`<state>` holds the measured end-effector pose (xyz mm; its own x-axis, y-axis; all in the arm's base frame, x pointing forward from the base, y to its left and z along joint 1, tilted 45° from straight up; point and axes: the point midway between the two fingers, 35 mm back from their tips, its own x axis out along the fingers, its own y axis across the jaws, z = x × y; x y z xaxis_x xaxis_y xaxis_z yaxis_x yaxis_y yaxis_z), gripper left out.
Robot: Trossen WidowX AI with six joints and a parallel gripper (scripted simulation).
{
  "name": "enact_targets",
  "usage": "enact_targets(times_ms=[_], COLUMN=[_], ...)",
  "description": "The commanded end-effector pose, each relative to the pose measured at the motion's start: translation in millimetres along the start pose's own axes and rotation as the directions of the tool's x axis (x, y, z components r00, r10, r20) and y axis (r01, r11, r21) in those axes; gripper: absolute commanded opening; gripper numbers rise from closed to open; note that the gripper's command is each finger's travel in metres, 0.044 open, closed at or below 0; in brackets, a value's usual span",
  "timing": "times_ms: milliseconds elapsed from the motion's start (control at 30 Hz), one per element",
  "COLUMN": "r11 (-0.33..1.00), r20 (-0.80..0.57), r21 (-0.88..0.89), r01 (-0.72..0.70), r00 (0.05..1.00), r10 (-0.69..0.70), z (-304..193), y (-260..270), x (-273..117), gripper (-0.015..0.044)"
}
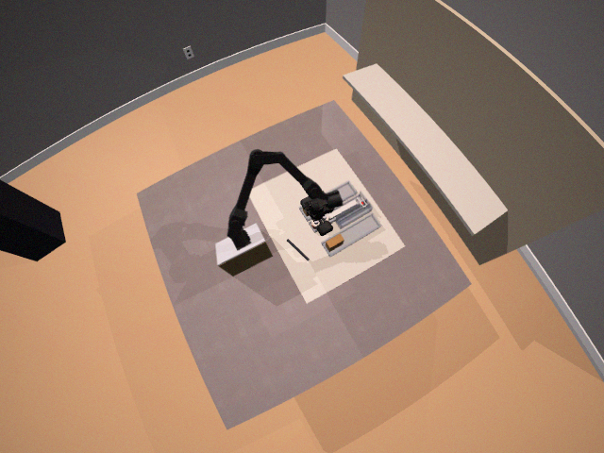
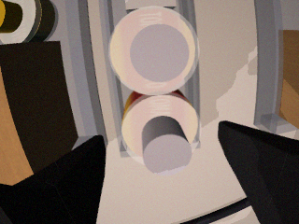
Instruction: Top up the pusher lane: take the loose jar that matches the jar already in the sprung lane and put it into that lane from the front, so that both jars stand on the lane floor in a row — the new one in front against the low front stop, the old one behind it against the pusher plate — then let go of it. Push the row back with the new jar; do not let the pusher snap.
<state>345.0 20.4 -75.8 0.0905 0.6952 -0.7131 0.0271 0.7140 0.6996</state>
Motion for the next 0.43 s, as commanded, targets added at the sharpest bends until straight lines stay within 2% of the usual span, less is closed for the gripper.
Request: enact_targets(times_ms=[0,400], r11=[1.000,1.000], r20=[-0.004,-0.005], r21=[-0.002,0.000], r01=[0.003,0.003], r00=[1.000,1.000], r10=[-0.003,-0.003], z=[-7.1,-46.8], y=[-0.7,-2.2], x=[-0.8,-1.0], gripper=[0.0305,0.0305])
